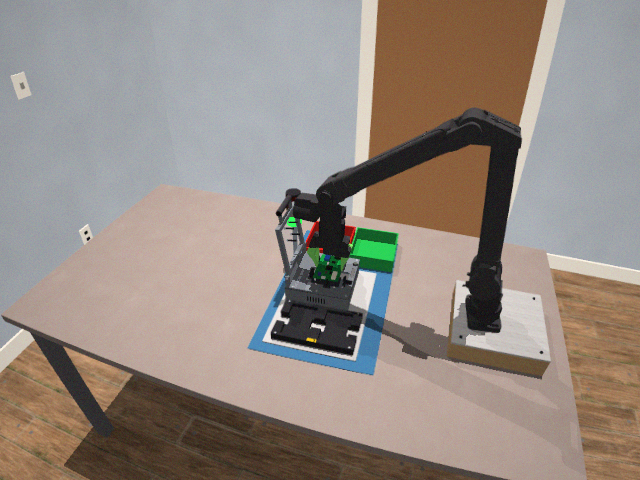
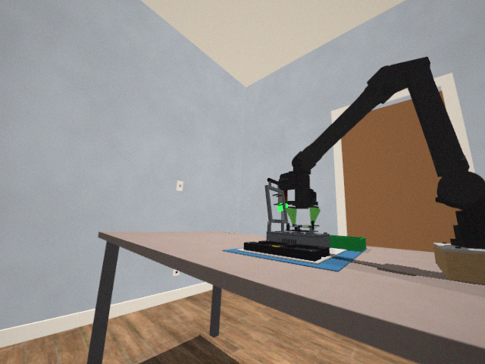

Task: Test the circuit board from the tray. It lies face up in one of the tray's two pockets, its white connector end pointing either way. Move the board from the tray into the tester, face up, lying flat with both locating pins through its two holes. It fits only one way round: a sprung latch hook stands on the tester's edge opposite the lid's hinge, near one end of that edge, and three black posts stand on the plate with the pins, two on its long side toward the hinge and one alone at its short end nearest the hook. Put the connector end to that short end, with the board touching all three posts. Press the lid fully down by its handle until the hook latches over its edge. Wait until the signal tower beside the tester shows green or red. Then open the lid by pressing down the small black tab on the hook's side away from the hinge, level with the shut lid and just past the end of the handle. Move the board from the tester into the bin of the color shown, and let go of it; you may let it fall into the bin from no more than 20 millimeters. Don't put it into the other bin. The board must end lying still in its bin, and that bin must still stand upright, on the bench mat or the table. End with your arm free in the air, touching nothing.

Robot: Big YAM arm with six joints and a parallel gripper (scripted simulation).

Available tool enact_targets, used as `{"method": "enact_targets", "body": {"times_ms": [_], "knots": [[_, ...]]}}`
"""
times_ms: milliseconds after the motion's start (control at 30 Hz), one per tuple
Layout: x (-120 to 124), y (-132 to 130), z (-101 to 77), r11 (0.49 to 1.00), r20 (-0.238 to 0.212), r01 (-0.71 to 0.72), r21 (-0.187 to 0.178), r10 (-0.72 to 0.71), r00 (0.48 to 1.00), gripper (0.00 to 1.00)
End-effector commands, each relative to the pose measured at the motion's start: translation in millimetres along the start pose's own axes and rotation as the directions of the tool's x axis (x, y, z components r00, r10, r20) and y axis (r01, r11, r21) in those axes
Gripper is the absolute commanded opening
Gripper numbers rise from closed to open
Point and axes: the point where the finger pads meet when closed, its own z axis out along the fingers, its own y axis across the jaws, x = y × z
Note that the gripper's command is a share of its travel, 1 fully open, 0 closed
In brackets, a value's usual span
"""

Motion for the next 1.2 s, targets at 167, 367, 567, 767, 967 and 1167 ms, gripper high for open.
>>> {"method": "enact_targets", "body": {"times_ms": [167, 367, 567, 767, 967, 1167], "knots": [[-8.1, 19.0, -22.2, 0.999, 0.007, -0.006, -0.046, 0.007, 1.0, 0.72], [-8.5, 22.0, -23.7, 0.999, 0.007, -0.006, -0.048, 0.007, 1.0, 0.72], [-8.5, 22.2, -31.1, 0.998, 0.009, -0.006, -0.059, 0.007, 1.0, 0.72], [-7.2, 14.5, -21.9, 0.999, 0.005, -0.006, -0.034, 0.006, 1.0, 0.72], [-8.1, 20.6, -27.7, 0.999, 0.007, -0.006, -0.047, 0.007, 1.0, 0.72], [-8.4, 22.6, -35.3, 0.998, 0.009, -0.006, -0.06, 0.007, 1.0, 0.72]]}}
